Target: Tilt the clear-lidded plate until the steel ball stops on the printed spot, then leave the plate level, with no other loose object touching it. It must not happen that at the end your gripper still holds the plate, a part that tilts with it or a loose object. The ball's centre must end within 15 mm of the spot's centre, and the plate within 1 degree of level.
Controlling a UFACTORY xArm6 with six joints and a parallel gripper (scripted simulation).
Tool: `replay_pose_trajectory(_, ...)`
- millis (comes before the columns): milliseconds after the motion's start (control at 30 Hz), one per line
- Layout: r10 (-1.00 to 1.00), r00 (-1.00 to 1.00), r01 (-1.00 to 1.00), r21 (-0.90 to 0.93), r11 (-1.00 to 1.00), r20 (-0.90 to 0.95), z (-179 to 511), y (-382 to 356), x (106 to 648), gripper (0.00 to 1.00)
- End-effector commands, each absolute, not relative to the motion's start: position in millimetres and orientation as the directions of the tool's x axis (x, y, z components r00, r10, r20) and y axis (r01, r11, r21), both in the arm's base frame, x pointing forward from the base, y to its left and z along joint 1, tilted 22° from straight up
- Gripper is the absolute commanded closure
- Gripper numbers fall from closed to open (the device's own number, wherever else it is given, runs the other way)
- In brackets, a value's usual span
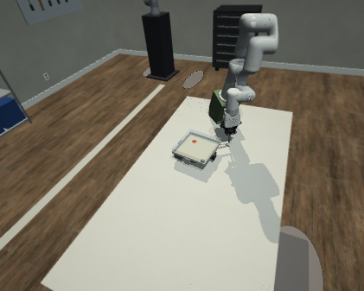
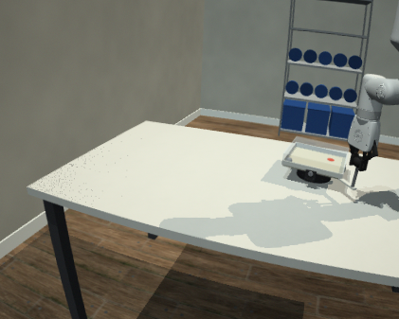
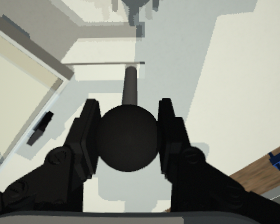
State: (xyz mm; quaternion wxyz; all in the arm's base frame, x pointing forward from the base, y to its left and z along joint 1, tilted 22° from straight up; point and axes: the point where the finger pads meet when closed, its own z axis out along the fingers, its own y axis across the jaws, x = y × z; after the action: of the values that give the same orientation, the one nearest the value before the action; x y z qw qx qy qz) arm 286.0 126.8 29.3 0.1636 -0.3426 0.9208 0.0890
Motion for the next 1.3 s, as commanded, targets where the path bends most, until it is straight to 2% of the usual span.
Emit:
replay_pose_trajectory(0,-0.601,-0.712,-0.660,0.051,0.750,-0.363,29.4,126.9,286.5,1.00)
replay_pose_trajectory(1267,-0.601,-0.712,-0.660,0.051,0.750,-0.363,30.4,125.4,285.8,1.00)
